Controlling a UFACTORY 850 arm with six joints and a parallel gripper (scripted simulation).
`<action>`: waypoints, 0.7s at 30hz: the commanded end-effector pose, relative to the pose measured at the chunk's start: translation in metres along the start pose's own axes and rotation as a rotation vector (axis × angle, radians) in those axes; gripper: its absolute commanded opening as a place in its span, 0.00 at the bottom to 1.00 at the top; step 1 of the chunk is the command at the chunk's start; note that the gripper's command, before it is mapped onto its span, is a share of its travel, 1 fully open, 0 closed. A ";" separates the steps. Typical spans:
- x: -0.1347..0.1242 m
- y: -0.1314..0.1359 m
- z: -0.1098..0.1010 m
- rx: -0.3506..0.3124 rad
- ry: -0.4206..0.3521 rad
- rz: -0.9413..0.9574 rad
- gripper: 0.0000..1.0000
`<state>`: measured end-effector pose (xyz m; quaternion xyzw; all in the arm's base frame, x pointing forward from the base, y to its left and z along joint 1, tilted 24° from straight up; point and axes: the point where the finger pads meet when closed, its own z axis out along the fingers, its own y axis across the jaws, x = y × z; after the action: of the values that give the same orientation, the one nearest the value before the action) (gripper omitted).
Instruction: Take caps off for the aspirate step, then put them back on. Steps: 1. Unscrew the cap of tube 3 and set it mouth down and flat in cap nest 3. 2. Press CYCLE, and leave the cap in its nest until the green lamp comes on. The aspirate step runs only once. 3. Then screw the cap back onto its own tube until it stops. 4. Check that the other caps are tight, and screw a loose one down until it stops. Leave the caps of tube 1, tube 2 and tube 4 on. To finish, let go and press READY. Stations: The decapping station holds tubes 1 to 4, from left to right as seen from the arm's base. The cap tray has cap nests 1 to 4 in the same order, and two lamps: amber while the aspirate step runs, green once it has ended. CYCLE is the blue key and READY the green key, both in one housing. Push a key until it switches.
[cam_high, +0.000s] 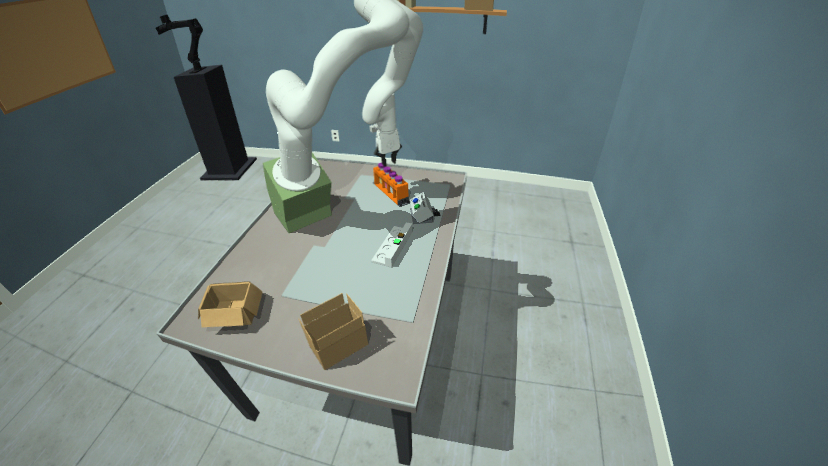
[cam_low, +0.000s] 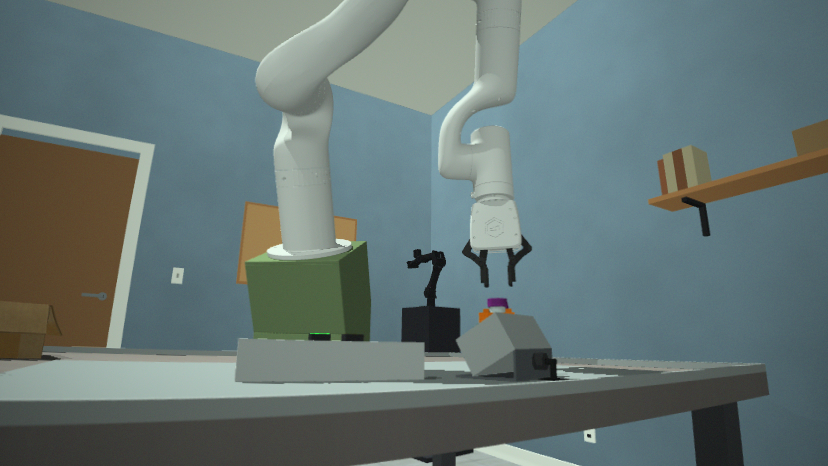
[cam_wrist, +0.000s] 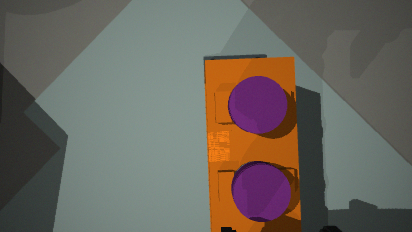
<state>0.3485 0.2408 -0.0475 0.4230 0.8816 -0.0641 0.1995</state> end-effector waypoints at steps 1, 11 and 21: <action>-0.027 0.002 -0.001 0.020 0.005 -0.270 0.46; -0.069 0.003 -0.001 0.020 0.005 -0.270 0.46; -0.081 0.003 -0.001 0.020 0.005 -0.270 0.46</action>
<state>0.3942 0.1856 -0.0153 0.3032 0.9301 -0.0952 0.1843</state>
